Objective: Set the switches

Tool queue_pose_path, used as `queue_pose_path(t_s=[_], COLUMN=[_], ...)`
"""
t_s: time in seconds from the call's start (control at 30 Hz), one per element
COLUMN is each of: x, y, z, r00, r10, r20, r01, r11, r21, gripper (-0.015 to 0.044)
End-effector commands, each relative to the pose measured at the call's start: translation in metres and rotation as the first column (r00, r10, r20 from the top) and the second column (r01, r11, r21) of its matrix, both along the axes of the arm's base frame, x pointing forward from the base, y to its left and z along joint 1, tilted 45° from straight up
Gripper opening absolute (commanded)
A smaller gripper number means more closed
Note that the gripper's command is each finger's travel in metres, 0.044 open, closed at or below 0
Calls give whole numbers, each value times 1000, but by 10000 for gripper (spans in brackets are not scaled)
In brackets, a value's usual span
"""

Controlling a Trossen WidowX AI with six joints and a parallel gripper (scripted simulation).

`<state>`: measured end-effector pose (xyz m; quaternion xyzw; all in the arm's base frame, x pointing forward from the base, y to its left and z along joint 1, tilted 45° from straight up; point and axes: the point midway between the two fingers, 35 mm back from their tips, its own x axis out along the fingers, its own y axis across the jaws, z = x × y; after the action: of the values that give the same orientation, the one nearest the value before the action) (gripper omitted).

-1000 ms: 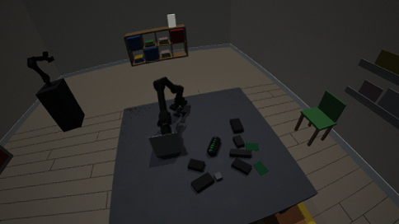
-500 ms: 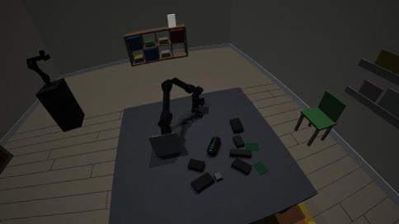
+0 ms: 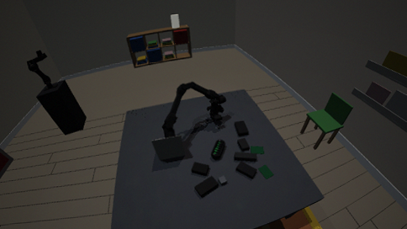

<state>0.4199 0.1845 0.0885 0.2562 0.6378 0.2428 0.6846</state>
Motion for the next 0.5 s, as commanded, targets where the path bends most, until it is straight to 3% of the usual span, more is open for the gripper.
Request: queue_pose_path(t_s=[0.0,0.47], x=[10,17], y=[-25,-142], z=[-20,-104], r00=[997,903], r10=[76,379], r20=[34,200], r01=[-76,-385], r11=[997,923], r21=[-15,-10], gripper=[0,0])
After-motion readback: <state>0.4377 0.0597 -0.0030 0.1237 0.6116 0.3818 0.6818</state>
